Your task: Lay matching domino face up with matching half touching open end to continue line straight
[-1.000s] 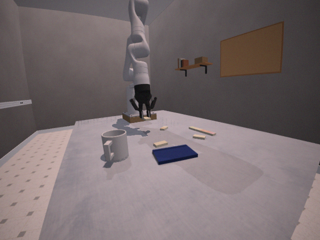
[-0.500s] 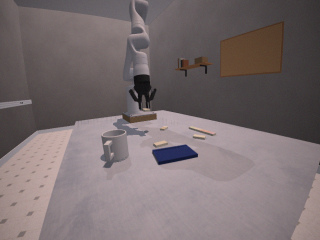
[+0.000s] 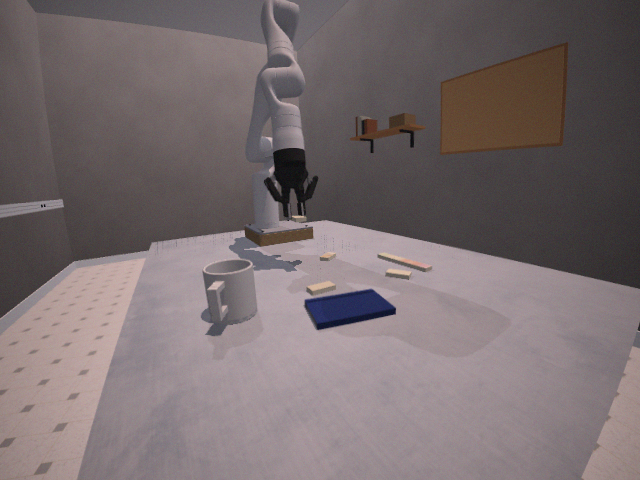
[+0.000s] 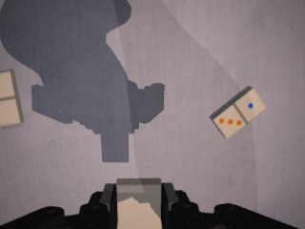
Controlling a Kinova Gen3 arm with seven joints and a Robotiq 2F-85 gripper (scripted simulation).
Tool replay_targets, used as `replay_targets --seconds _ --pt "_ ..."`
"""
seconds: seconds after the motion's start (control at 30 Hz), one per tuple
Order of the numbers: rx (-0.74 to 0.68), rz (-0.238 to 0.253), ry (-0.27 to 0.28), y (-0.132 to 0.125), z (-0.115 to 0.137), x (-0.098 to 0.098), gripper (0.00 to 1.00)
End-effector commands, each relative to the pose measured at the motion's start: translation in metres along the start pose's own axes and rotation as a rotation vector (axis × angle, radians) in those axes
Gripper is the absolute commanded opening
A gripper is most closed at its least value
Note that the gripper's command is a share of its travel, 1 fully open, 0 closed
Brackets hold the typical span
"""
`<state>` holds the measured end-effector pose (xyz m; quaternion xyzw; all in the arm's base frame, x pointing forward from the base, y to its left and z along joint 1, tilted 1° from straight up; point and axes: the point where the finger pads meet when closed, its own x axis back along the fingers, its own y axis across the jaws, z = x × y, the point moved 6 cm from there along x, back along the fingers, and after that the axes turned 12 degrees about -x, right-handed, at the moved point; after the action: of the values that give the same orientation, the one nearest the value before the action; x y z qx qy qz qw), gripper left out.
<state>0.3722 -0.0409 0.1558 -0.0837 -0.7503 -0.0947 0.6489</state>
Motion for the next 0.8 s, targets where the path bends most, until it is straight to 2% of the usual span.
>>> replay_targets --seconds 0.0,0.1,0.27,0.6,0.67,0.77 --pt "-0.003 0.001 0.003 0.021 0.006 0.0 0.29" --pt "-0.002 0.002 0.004 0.027 0.008 0.0 0.29" --pt "-0.002 0.004 0.009 0.068 0.026 0.0 0.29" --pt "-0.001 0.007 0.009 0.156 0.087 0.005 0.29" --pt "-0.001 0.007 0.009 0.156 0.087 0.005 0.29" --pt "-0.001 0.006 0.006 0.176 0.108 0.007 0.29"
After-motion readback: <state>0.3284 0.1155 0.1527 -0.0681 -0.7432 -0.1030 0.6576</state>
